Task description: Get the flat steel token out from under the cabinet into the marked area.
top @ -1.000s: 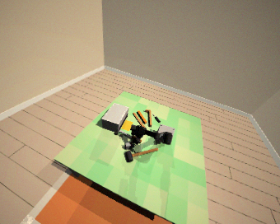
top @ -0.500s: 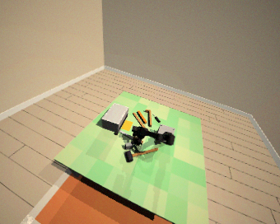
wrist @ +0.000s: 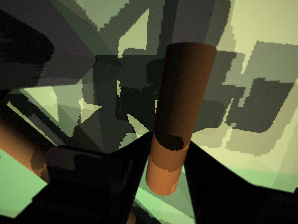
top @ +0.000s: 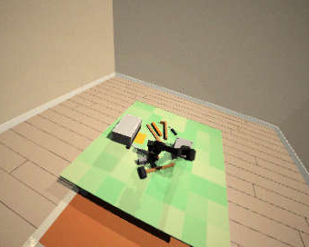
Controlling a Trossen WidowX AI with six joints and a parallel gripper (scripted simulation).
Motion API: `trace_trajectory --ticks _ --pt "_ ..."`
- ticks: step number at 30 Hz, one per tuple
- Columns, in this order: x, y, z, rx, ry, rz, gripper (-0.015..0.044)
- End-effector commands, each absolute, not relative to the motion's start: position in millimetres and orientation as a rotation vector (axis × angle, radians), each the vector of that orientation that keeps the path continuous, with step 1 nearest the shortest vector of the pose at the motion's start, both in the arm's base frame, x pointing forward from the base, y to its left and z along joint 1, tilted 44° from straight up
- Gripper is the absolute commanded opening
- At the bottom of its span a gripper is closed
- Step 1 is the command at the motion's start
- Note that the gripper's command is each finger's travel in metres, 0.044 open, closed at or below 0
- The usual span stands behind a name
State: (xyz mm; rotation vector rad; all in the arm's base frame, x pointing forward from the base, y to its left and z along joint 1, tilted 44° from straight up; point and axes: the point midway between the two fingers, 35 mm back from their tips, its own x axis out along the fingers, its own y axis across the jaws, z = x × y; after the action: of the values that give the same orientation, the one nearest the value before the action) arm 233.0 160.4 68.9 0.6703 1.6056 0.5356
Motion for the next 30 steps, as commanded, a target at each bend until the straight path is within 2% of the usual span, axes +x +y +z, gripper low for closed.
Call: trace_trajectory --ticks 1,30 --pt "227 160 69 0.675 1.611 0.529 0.0000" --pt "213 156 68 0.651 1.598 0.553 0.0000"
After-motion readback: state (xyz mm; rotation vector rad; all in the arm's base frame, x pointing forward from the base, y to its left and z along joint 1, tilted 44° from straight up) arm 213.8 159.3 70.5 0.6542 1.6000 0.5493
